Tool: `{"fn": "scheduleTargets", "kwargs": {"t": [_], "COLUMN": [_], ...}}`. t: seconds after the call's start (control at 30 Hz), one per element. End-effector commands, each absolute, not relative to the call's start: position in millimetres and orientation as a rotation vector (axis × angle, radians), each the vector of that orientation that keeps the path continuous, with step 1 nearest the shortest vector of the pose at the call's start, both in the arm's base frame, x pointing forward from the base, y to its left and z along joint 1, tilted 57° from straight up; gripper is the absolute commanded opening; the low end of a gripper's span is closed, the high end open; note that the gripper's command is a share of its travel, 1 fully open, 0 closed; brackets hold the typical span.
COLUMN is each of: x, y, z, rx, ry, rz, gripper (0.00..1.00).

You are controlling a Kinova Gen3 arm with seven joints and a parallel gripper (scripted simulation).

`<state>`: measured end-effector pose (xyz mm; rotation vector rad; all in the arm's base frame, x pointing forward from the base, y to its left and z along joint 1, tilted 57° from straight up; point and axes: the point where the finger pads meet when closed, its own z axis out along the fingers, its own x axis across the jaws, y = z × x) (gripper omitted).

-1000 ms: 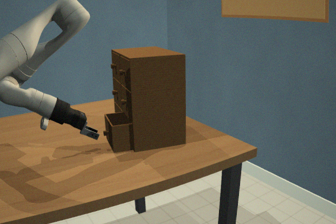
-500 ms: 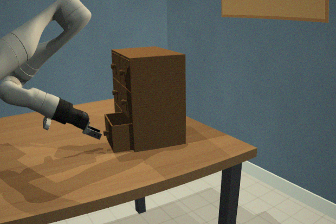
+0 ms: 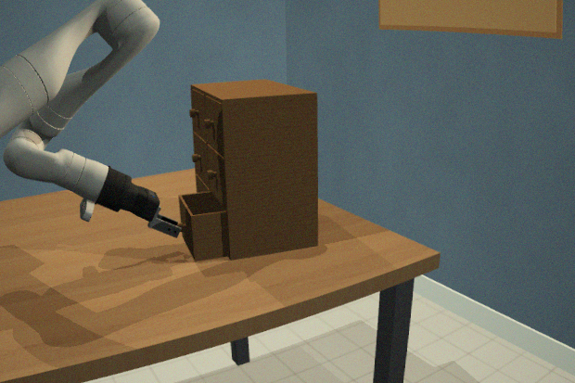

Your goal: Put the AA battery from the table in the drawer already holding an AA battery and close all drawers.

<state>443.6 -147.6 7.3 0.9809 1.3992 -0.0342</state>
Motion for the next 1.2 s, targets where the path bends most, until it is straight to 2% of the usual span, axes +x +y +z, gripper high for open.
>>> {"fn": "scheduleTargets", "kwargs": {"t": [0.0,1.17], "x": [447.4,454.8], "y": [-147.5,-149.0], "z": [9.8,11.0], "rx": [0.983,0.983], "ry": [1.392,1.392], "rz": [-0.029,-0.029], "gripper": [0.67,0.67]}}
